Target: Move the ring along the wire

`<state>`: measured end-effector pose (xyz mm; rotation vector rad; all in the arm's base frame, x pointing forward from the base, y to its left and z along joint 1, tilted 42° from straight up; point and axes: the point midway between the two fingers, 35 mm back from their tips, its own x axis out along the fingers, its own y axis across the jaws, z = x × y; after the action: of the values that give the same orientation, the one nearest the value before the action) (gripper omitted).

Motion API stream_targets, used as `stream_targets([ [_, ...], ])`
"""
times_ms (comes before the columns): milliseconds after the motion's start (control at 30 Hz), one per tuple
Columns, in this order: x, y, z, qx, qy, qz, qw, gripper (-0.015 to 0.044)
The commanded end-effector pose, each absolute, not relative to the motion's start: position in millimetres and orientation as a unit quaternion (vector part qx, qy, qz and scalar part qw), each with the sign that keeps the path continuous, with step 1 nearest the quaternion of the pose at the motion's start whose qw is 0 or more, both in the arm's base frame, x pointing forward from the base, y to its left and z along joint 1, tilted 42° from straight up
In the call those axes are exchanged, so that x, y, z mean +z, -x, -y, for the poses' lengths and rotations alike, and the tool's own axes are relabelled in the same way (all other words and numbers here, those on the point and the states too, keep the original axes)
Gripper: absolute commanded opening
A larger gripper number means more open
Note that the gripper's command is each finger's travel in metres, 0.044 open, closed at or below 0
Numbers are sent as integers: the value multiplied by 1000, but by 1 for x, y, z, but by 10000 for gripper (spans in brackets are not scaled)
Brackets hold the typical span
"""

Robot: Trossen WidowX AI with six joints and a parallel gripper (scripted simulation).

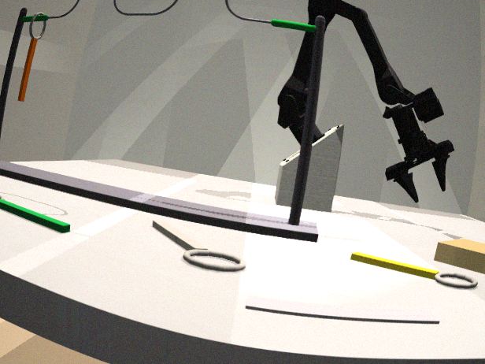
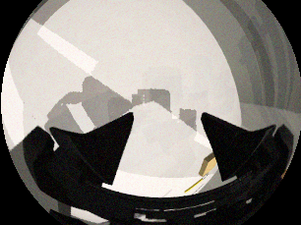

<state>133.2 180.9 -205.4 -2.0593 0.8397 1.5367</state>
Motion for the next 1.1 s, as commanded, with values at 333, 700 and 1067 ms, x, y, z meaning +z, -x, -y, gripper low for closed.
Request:
stream_targets([
  [333,-168,-199,-217,519,706,-316,364,160],
  [700,-70,-296,-256,461,652,-259,543,160],
  [1067,55,-377,-247,376,599,-182,684,160],
])
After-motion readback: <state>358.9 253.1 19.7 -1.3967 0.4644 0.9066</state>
